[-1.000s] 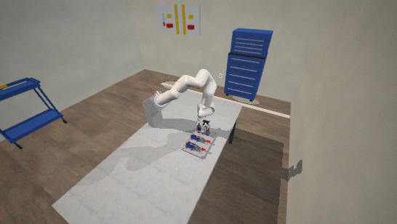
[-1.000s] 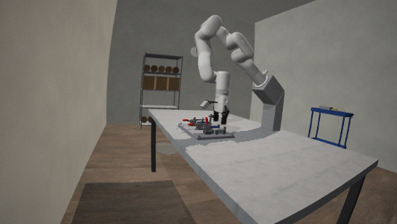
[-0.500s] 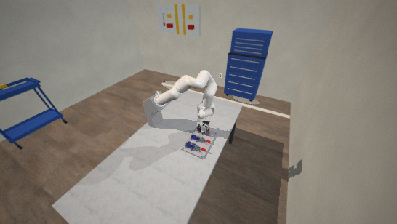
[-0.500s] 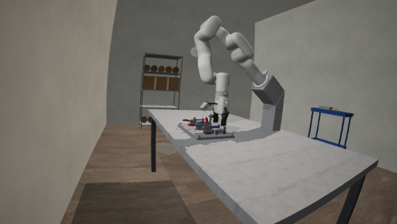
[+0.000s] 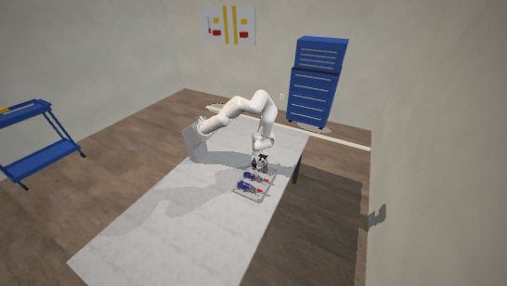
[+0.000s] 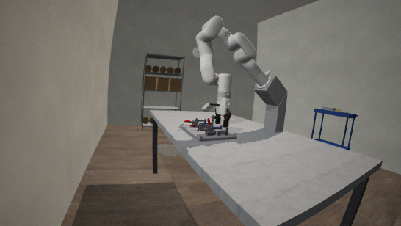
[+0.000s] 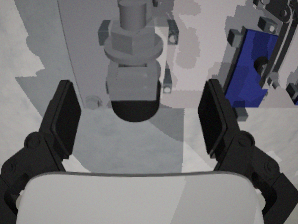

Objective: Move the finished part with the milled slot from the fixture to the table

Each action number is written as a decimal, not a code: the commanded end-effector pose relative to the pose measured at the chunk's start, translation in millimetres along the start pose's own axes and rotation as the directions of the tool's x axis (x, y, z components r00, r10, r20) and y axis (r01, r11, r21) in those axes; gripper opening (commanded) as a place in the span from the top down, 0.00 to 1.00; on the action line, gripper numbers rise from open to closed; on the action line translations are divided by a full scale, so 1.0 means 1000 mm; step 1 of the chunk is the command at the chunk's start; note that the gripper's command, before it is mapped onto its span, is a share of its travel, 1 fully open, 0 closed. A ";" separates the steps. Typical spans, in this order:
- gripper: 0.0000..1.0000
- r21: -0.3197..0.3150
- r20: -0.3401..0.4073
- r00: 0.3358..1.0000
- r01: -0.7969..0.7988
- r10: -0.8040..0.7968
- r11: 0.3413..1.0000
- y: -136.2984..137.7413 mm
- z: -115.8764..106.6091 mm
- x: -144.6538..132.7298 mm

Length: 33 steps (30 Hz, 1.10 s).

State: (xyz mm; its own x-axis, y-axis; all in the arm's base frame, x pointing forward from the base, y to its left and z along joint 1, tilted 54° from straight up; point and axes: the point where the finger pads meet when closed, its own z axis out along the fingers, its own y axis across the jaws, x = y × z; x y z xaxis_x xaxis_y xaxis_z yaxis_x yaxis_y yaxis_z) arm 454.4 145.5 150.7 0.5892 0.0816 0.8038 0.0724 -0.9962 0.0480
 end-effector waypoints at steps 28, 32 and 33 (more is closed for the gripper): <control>0.00 0.001 -0.001 1.000 0.000 0.000 1.000 -0.001 0.031 0.001; 0.00 0.001 -0.001 1.000 0.000 0.000 1.000 -0.001 0.034 0.001; 0.00 0.001 -0.001 1.000 0.000 0.000 1.000 -0.001 0.035 0.001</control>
State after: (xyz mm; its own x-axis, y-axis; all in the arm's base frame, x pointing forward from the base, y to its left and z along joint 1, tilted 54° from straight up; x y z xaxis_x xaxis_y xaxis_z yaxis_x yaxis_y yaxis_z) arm 481.7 146.8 131.0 0.5893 0.0816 0.8038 0.0723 -0.9962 0.0481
